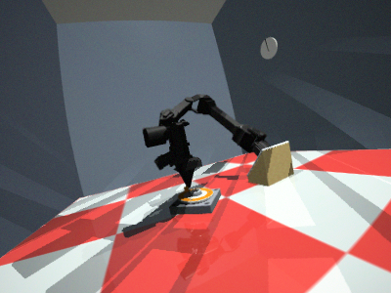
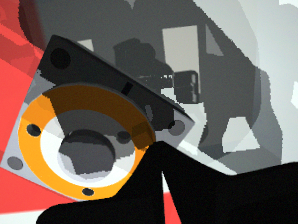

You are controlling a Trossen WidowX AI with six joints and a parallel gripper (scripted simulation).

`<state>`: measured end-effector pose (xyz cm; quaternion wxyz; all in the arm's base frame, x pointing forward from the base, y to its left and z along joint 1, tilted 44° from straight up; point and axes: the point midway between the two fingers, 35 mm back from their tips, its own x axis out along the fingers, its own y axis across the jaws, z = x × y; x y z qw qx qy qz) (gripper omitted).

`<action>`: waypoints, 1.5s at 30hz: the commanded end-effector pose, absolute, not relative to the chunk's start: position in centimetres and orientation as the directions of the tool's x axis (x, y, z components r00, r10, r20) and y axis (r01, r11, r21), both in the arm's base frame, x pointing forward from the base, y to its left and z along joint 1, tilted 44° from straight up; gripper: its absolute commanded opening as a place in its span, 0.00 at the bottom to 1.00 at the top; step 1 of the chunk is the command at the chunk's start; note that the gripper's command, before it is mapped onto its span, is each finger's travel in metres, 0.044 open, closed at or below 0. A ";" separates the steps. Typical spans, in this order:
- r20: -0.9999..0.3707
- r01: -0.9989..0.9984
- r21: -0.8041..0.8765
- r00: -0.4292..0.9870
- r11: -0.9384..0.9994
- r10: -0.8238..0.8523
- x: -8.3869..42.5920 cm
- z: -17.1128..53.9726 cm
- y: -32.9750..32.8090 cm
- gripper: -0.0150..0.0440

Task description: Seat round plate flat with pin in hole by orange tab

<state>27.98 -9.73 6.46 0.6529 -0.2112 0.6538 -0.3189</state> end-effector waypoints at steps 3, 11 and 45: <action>-0.717 0.137 -0.695 -0.055 0.706 -0.695 29.0 6.5 -9.8 0.25; -0.717 0.138 -0.695 -0.055 0.706 -0.695 29.8 6.4 -9.7 0.25; -0.716 0.129 -0.696 -0.049 0.706 -0.697 31.0 8.6 -6.7 0.25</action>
